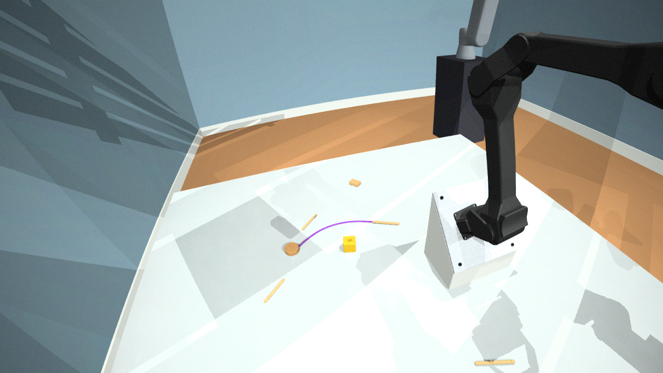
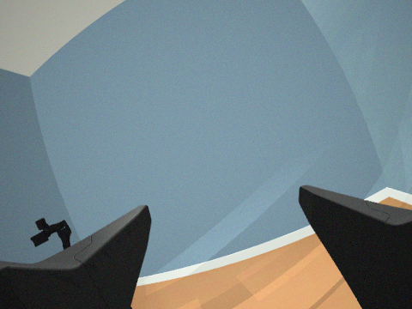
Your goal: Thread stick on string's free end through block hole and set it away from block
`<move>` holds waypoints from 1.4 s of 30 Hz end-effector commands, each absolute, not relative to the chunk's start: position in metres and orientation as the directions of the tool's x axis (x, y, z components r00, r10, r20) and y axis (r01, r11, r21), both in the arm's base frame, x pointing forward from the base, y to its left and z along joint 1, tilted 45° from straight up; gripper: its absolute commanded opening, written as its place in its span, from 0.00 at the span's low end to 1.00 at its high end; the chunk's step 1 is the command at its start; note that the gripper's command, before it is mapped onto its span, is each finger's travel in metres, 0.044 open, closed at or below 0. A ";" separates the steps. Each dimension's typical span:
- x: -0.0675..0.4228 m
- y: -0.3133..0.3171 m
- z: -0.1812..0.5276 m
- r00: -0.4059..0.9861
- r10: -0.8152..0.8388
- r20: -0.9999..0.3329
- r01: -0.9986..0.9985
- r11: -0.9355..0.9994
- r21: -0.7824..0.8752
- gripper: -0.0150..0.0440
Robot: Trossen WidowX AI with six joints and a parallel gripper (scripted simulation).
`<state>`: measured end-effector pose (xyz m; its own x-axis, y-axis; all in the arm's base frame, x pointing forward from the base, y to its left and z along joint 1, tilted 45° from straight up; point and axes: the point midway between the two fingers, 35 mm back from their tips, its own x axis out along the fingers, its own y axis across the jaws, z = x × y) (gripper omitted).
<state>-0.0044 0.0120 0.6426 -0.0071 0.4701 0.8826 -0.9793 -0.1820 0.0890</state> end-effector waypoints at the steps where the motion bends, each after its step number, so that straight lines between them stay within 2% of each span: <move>1: -0.004 0.012 0.643 -0.007 0.470 0.883 -0.979 -0.182 0.089 0.98; 4: -0.004 0.022 0.641 0.000 0.491 0.871 -0.985 -0.148 0.084 1.00; 12: 0.030 0.133 0.612 0.143 0.703 0.696 -0.974 0.224 -0.027 1.00; 22: 0.091 0.195 0.570 0.316 0.793 0.520 -0.892 0.436 -0.122 1.00; 31: 0.191 0.240 0.499 0.530 0.811 0.247 -0.753 0.585 -0.303 1.00; 35: 0.236 0.236 0.472 0.629 0.756 0.181 -0.694 0.651 -0.308 1.00; 42: 0.307 0.230 0.404 0.720 0.693 -0.038 -0.642 0.643 -0.418 1.00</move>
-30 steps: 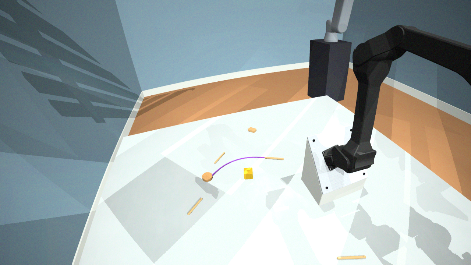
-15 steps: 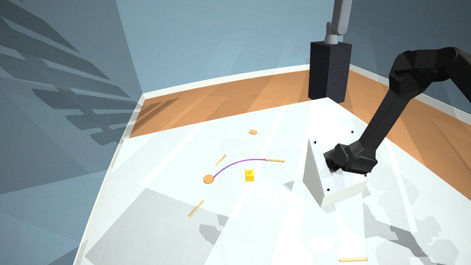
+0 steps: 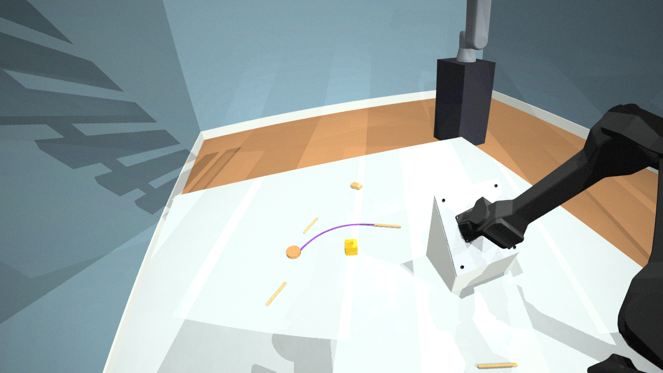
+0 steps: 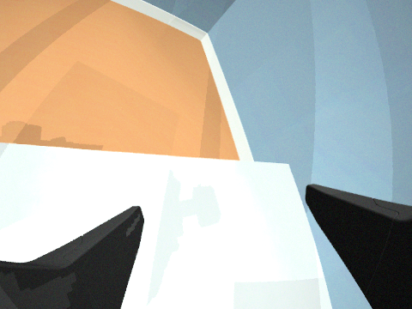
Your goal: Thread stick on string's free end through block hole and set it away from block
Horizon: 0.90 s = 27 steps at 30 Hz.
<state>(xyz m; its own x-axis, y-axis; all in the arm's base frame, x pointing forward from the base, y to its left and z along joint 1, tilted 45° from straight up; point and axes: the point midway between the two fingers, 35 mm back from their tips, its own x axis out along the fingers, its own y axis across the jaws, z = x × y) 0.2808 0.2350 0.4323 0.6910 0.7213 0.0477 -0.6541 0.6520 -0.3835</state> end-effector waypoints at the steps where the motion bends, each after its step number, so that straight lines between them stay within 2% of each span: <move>1: 0.316 0.225 0.396 0.733 0.678 -0.061 -0.631 0.643 -0.434 1.00; 5: 0.346 0.208 0.366 0.764 0.628 -0.149 -0.611 0.631 -0.478 1.00; 13: 0.409 0.151 0.270 0.766 0.495 -0.410 -0.642 0.561 -0.523 1.00; 20: 0.436 0.081 0.170 0.665 0.388 -0.638 -0.734 0.499 -0.461 1.00; 27: 0.428 0.003 0.073 0.496 0.337 -0.800 -0.821 0.481 -0.306 1.00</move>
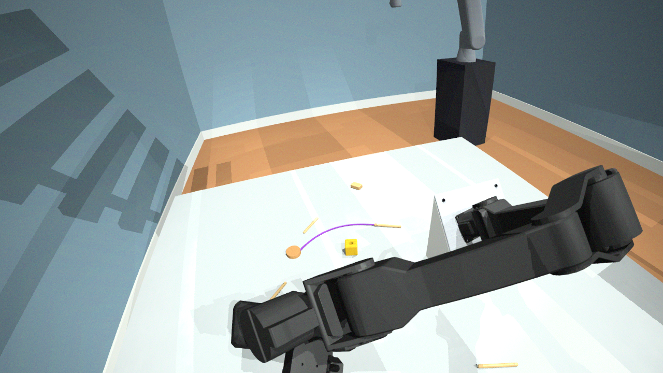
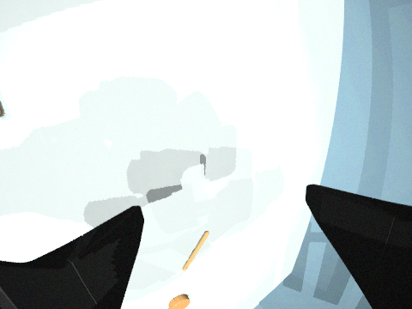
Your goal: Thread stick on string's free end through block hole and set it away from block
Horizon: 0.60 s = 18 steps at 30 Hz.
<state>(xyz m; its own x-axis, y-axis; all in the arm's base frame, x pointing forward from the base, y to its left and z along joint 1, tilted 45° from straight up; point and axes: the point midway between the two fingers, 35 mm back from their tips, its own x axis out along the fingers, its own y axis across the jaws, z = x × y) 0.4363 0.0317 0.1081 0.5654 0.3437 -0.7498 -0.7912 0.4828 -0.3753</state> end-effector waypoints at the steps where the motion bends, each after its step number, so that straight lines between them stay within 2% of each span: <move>1: 0.423 -0.007 0.061 0.469 0.338 -0.816 -0.832 0.480 -0.279 1.00; 10: 0.352 -0.086 -0.050 0.214 0.441 -0.872 -0.873 0.486 0.031 1.00; 18: 0.256 -0.115 -0.122 0.109 0.667 -0.737 -0.824 0.476 0.308 1.00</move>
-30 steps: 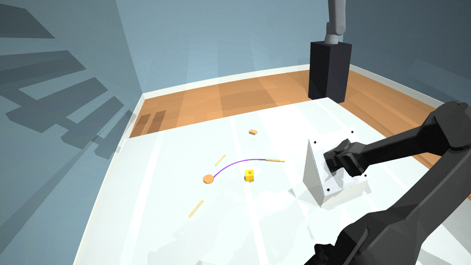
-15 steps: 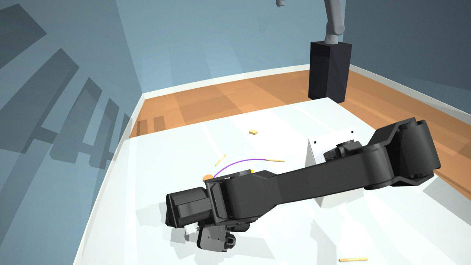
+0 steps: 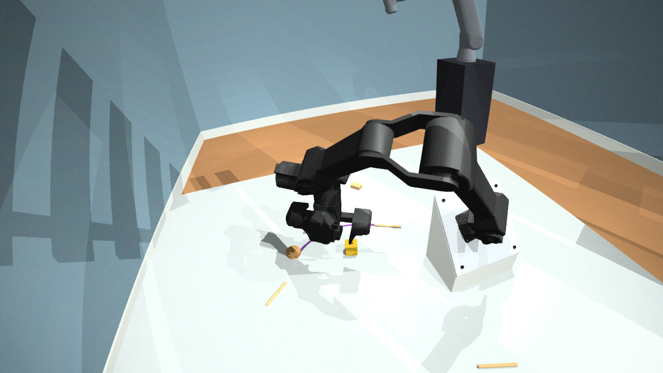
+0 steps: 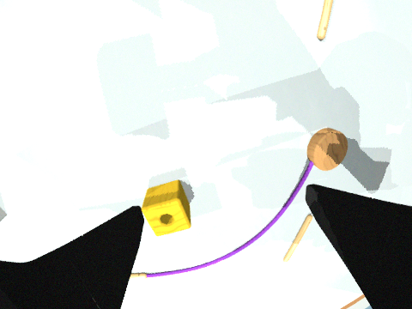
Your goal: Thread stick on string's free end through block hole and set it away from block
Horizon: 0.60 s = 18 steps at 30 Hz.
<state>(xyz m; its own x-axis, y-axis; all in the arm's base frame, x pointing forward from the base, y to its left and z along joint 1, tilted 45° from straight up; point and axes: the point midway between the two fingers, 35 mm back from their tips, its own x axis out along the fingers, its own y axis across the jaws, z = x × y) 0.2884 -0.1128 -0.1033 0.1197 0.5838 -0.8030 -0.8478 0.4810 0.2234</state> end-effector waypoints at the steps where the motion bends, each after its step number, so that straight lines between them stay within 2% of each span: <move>1: 0.250 -0.115 -0.125 0.110 0.682 -0.723 -0.819 0.474 0.323 1.00; 12: 0.248 -0.115 -0.126 0.110 0.687 -0.718 -0.808 0.483 0.337 1.00; 14: 0.247 -0.116 -0.125 0.110 0.687 -0.718 -0.725 0.550 0.414 1.00; 18: 0.245 -0.117 -0.124 0.110 0.687 -0.719 -0.402 0.692 0.600 1.00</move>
<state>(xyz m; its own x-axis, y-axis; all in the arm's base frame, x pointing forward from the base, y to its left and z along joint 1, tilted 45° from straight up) 0.2460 -0.1147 -0.1256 0.1046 0.6872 -0.7189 -0.6177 0.6114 0.4946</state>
